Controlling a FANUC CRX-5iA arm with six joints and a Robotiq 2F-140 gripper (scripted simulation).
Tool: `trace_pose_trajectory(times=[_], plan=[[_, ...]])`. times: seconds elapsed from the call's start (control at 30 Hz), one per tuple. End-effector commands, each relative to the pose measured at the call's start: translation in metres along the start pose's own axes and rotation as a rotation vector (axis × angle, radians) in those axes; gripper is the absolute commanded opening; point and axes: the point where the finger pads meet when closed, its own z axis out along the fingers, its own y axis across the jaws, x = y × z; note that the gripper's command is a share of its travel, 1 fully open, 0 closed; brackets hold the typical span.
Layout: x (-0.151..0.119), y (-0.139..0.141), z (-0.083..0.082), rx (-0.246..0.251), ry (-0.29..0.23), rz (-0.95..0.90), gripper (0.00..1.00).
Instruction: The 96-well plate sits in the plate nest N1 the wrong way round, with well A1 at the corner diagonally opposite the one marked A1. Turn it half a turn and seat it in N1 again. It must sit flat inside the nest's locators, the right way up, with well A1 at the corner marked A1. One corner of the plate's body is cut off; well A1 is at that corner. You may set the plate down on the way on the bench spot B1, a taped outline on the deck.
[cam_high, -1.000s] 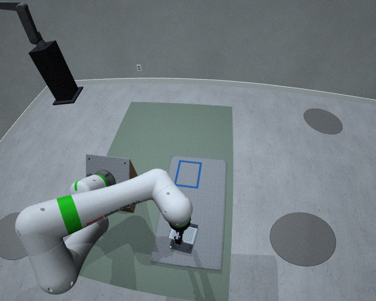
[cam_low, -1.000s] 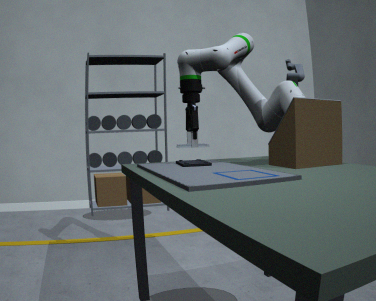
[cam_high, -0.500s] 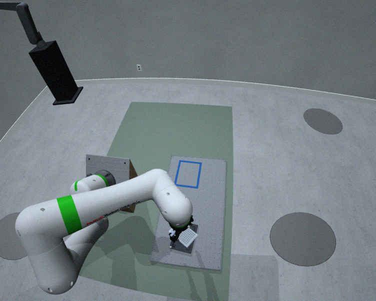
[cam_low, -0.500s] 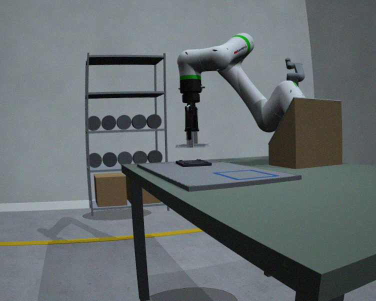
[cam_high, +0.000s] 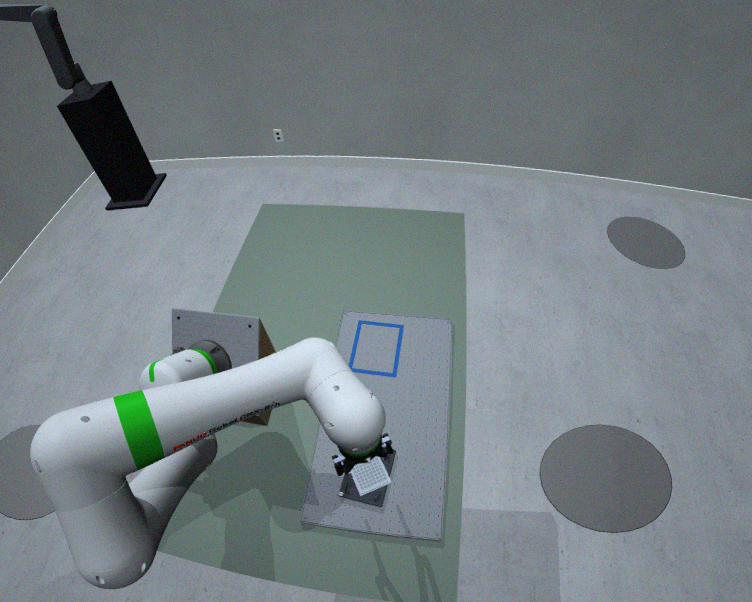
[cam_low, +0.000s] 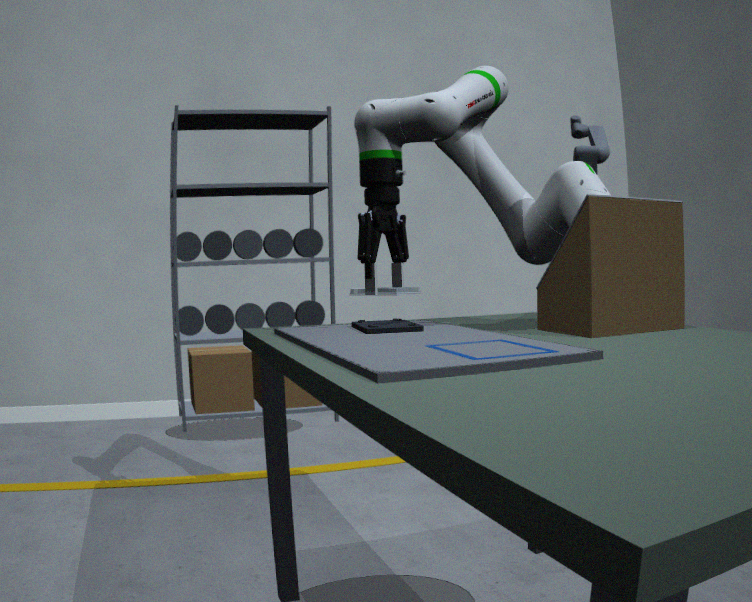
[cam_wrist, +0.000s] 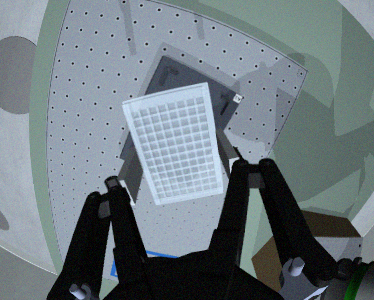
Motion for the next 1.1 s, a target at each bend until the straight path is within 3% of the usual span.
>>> trace_pose_trajectory(times=[0.0, 0.6, 1.07], plan=[[0.0000, -0.0002, -0.0002, 0.000, 0.012, 0.146, 0.00], [0.0000, -0.0003, -0.0002, 0.003, 0.011, 0.669, 0.00], [-0.0001, -0.0004, -0.0002, 0.003, 0.011, 0.669, 0.00]])
